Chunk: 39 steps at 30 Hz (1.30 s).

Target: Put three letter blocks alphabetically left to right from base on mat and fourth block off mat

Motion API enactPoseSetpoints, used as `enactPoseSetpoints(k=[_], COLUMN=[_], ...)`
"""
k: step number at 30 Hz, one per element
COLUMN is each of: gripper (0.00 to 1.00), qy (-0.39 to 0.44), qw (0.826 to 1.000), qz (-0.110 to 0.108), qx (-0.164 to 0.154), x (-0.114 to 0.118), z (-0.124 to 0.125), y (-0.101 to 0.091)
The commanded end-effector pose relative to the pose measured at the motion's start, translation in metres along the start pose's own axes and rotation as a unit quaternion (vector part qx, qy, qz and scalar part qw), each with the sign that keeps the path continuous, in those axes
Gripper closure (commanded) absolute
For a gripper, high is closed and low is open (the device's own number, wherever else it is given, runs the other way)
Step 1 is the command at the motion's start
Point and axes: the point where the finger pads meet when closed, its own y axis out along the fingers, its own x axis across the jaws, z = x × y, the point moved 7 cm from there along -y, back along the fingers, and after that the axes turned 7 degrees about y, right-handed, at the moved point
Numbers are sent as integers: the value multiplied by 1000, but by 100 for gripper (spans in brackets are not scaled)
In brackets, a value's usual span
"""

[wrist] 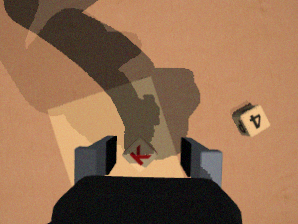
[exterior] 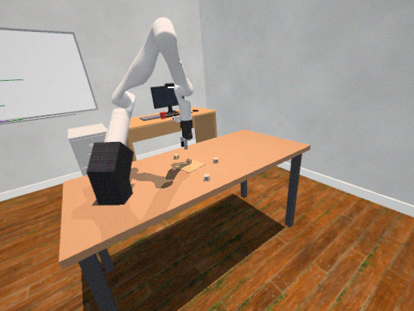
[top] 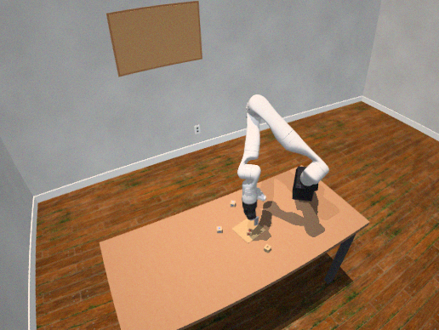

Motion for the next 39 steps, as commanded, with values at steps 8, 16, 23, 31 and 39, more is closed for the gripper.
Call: enactPoseSetpoints(k=[8,16,23,31,39], gripper=[0,0,0,0,0], qy=[191,277,342,369,374], qw=[982,961,940,929,927], qz=[4,3,2,2,2], qx=[-10,-14,-19,-21,-21], x=[1,0,-2,-3,-4], z=[-6,-9,-14,-16,-16], y=[11,15,17,18,19])
